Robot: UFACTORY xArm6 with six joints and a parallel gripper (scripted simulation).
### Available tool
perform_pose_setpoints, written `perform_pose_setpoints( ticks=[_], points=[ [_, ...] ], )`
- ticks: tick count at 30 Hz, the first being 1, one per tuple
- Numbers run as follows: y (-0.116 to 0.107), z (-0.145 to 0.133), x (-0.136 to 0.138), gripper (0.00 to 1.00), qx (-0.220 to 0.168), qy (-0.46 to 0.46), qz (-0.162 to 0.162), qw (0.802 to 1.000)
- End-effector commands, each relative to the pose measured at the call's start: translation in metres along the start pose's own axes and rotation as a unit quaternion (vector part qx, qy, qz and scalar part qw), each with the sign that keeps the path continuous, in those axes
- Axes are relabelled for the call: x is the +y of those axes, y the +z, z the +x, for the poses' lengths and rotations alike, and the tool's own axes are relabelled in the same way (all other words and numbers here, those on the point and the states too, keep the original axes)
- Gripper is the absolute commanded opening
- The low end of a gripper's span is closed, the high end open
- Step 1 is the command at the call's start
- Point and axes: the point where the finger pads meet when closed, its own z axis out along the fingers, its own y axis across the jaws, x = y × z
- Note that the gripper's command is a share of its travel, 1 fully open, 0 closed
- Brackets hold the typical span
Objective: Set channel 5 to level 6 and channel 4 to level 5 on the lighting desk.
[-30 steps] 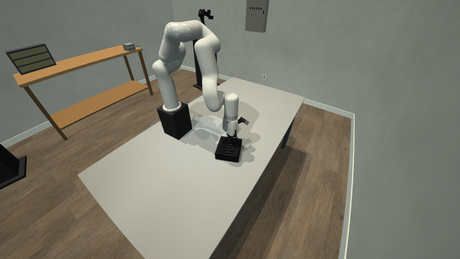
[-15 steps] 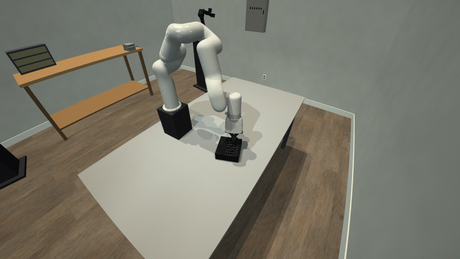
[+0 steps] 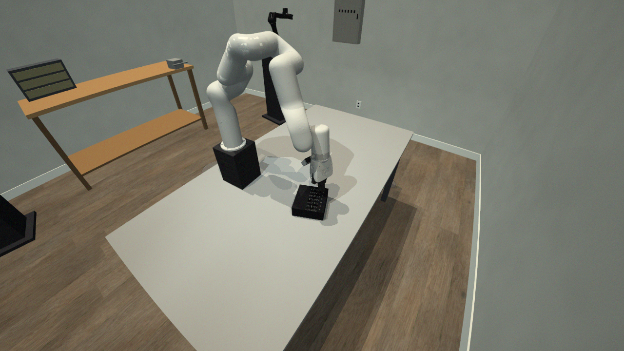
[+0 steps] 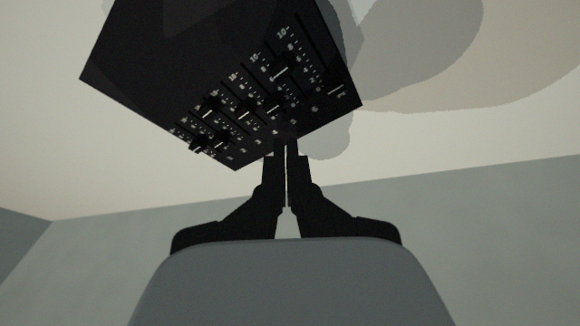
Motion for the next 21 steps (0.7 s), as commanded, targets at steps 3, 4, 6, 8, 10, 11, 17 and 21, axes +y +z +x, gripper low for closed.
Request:
perform_pose_setpoints(
  ticks=[3, 4, 6, 8, 10, 11, 17, 21],
  points=[
    [-0.0009, -0.0036, 0.004, 0.0, 0.034, -0.178, -0.022, 0.983],
    [-0.0008, -0.0038, 0.0044, 0.0, 0.036, -0.205, -0.024, 0.978],
    [-0.0008, -0.0041, 0.0051, 0.0, 0.042, -0.255, -0.029, 0.966],
    [-0.0007, -0.0043, 0.0055, 0.0, 0.053, -0.299, -0.036, 0.952],
    [-0.0007, -0.0045, 0.0058, 0.0, 0.06, -0.318, -0.04, 0.946],
    [-0.0007, -0.0045, 0.0058, 0.0, 0.059, -0.319, -0.04, 0.945],
    [-0.0007, -0.0045, 0.0059, 0.0, 0.059, -0.32, -0.04, 0.945],
    [-0.0007, -0.0045, 0.0059, 0.0, 0.059, -0.32, -0.04, 0.945]
  ],
)
